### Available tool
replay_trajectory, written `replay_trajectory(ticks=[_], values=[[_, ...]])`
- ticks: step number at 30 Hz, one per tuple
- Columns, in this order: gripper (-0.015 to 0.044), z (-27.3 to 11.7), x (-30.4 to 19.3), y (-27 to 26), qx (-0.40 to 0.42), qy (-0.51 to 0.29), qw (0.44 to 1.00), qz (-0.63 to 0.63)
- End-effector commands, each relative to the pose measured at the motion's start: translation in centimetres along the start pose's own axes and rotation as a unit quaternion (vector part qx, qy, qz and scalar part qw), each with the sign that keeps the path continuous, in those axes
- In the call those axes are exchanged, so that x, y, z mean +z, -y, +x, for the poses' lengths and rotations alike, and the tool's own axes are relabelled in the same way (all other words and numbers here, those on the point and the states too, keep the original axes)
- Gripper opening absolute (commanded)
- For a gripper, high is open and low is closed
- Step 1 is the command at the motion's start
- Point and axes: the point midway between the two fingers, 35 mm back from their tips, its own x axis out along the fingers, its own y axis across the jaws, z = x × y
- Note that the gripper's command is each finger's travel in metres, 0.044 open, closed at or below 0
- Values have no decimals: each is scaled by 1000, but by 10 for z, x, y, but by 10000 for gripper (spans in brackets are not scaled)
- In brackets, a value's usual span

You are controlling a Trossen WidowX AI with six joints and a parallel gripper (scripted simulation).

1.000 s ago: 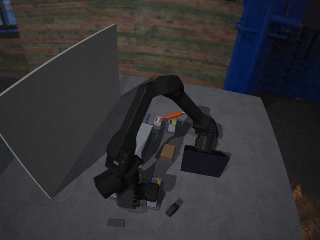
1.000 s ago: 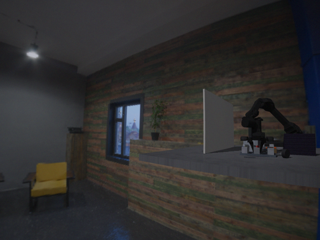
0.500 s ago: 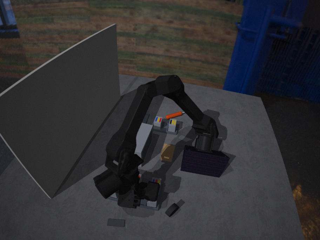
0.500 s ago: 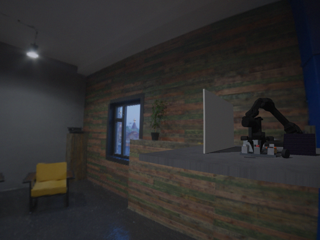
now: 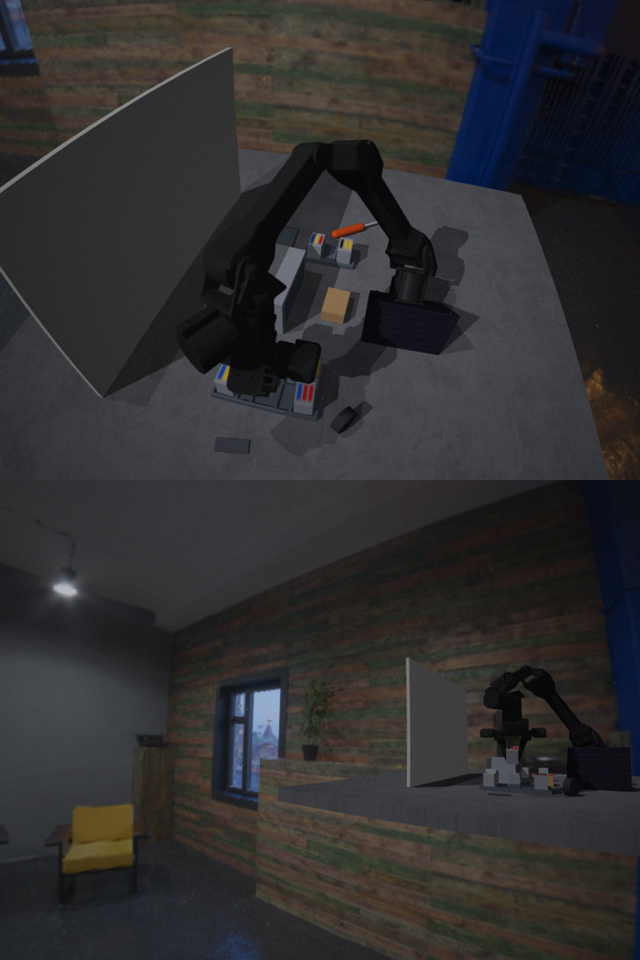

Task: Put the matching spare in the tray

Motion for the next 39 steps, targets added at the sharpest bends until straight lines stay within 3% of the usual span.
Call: replay_trajectory(ticks=[1, 17, 22, 39], values=[[0, -3, 0, 0, 0, 0, 1000, 0], [0, -72, 1, -2, 6, -2, 1000, 1], [0, -76, -3, 2, 6, 0, 1000, 1], [0, -96, -125, 83, 16, 52, 998, 25]])
